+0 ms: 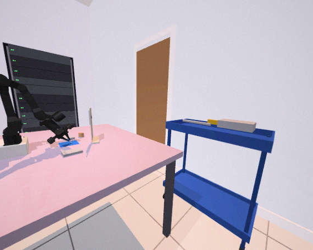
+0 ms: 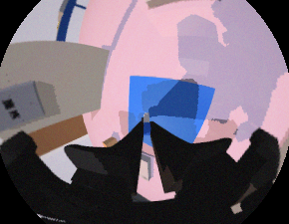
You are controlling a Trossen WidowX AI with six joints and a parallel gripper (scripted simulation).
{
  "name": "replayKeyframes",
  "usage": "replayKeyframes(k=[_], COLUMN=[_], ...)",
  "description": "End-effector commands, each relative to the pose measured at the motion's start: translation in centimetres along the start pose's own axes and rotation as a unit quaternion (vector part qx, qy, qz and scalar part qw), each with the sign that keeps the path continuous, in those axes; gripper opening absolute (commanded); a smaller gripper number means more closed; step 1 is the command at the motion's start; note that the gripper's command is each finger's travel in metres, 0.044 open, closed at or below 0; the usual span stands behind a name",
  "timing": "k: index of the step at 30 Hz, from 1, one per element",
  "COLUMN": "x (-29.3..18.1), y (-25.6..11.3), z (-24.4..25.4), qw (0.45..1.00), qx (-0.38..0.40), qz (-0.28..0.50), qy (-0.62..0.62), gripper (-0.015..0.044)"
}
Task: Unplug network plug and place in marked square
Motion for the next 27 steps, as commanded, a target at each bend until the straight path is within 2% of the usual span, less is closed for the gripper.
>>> replayKeyframes(k=[1,21,27], x=[0.02,0.18,0.18], y=[0.22,0.36,0.36], z=[-0.11,-0.1,-0.1], qw=[1.0,1.0,1.0], qx=[-0.002,0.0,0.0], qz=[0.002,0.0,0.0], qy=[-0.002,0.0,0.0], gripper=[0.0,0.0,0.0156])
Point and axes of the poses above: the point midway between the two fingers, 35 mm back from their tips, its own y axis out along the fingers, its own z axis across the jaws, x = y × z, the point moved 9 cm from there along -y, back along the fingers, and after that the axes turned 8 degrees about -y, right-handed, at the moved point
